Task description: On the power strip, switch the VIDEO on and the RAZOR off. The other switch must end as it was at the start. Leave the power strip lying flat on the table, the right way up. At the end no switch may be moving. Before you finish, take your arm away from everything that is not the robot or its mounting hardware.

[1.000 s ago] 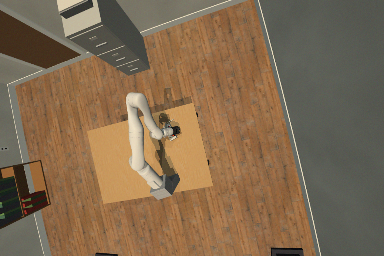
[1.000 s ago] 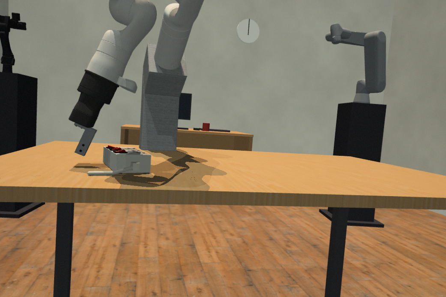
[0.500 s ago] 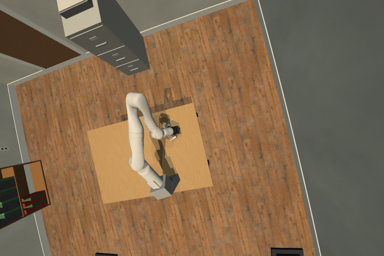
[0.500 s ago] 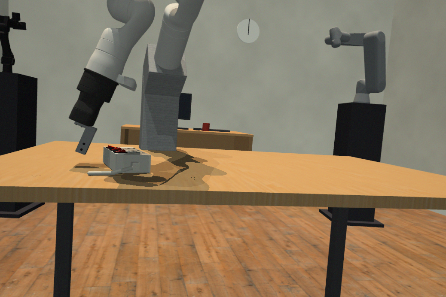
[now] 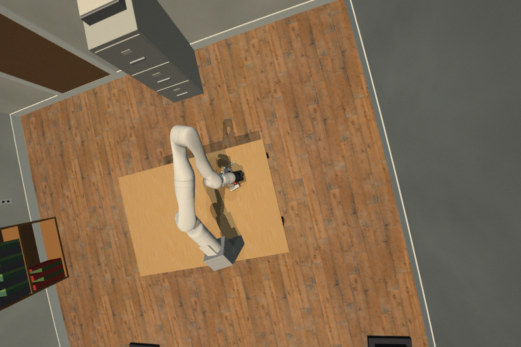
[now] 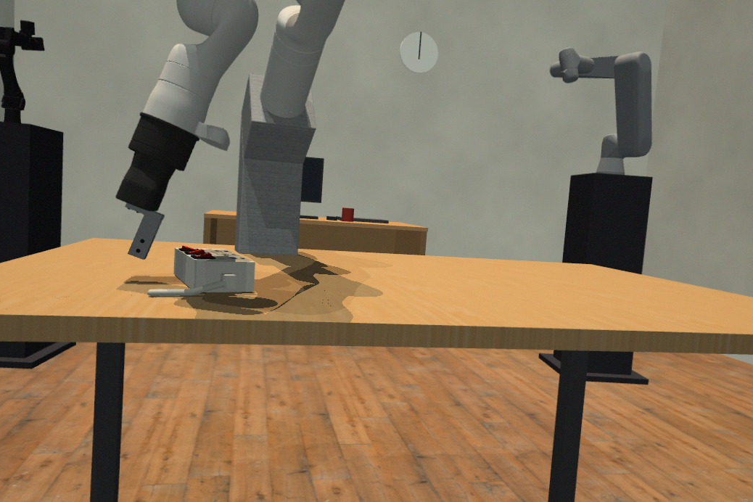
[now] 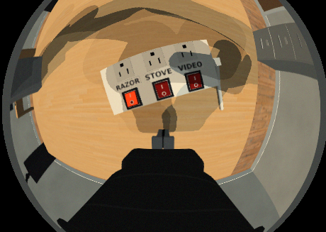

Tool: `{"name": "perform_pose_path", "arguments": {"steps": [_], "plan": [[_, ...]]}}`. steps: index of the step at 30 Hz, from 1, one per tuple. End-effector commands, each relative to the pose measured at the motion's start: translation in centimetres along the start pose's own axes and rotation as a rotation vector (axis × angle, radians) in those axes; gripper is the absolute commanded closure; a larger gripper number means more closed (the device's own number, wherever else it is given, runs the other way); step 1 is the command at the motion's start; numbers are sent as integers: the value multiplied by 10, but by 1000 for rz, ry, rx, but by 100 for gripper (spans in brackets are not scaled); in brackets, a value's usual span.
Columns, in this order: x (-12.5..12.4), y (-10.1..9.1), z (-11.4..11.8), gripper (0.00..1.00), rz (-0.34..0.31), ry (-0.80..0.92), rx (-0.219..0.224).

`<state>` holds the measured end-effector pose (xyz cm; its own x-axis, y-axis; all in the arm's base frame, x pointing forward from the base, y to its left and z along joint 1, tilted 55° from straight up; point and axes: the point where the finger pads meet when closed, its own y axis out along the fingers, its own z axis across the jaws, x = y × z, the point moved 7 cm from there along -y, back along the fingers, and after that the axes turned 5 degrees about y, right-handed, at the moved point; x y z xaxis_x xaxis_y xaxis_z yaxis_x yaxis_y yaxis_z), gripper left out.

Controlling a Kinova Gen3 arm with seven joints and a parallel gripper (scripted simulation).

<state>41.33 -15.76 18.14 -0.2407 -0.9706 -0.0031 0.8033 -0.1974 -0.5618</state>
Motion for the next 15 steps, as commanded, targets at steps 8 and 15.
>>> {"name": "perform_pose_path", "arguments": {"steps": [8, 15], "plan": [[5, -3, 5, 100, 9, 12, 7], [5, -3, 4, 100, 9, 13, 6]]}}
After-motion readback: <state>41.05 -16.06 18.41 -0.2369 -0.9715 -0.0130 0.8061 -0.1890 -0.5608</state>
